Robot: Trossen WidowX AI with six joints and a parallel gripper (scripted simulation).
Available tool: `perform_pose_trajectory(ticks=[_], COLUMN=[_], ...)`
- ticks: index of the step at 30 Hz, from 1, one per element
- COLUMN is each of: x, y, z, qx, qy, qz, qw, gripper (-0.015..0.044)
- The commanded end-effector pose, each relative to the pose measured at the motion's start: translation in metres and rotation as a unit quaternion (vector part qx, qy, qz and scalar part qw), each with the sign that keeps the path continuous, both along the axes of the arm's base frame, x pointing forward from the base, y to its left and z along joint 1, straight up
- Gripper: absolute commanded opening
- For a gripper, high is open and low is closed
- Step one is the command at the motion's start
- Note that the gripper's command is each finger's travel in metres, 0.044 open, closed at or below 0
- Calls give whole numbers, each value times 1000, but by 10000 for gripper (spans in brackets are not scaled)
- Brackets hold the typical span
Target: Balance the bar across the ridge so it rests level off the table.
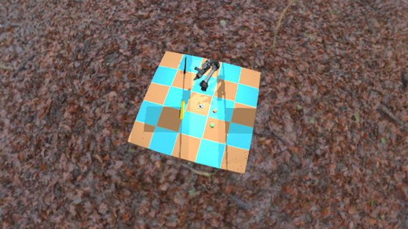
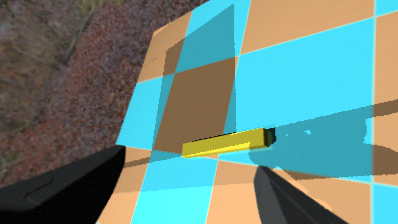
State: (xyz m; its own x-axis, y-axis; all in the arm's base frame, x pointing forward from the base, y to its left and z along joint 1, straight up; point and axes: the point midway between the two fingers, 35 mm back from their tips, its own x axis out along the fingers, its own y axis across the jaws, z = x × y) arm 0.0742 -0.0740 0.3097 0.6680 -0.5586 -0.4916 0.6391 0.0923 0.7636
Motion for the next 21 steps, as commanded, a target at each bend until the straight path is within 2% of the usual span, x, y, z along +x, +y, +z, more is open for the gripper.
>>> perform_pose_trajectory(ticks=[1, 21], x=[13, 68], y=[-3, -21], z=[0, -12], qx=[-13, -74], qy=[38, 225], qz=[23, 145], qw=[999, 961], gripper=[315, 315])
